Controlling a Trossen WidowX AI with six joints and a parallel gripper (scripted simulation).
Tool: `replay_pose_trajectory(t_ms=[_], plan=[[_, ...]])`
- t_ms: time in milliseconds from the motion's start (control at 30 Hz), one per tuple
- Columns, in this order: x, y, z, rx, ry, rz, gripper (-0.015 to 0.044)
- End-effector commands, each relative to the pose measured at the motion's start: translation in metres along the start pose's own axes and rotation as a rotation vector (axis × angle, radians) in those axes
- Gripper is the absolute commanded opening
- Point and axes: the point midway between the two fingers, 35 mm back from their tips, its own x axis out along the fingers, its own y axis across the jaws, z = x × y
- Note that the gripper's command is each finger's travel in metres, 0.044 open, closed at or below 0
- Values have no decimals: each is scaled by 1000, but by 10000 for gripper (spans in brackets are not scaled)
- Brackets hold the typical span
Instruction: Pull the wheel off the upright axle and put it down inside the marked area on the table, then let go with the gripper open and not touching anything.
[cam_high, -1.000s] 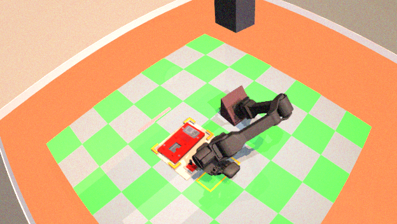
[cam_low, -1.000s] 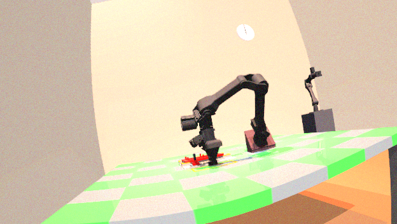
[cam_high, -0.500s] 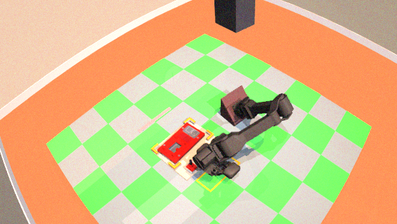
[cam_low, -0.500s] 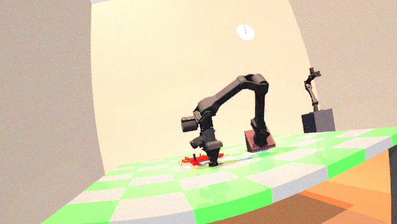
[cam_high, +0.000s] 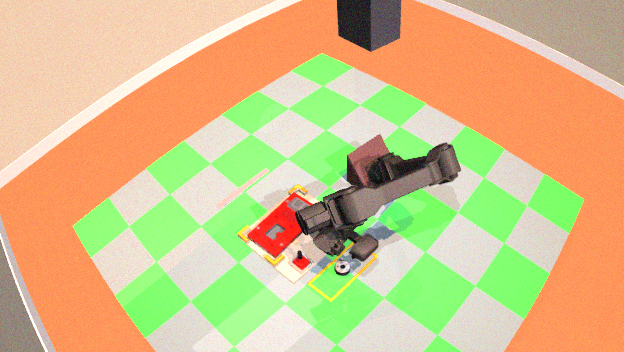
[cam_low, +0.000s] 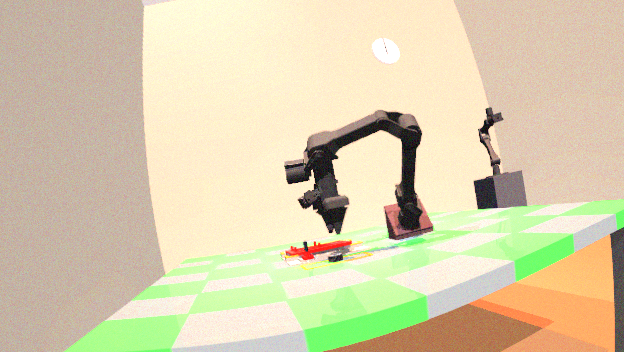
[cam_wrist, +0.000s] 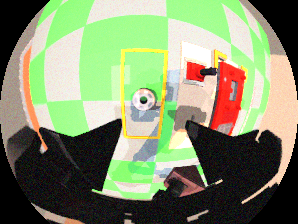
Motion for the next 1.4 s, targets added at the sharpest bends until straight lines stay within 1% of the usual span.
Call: replay_pose_trajectory(t_ms=[0, 100, 167, 1367], plan=[[-23, -17, -34, 6, 1, -11, 440], [-38, -24, -61, 3, 4, 2, 440], [-41, -25, -67, 2, 4, 6, 440], [-41, -25, -67, 2, 4, 6, 440]])
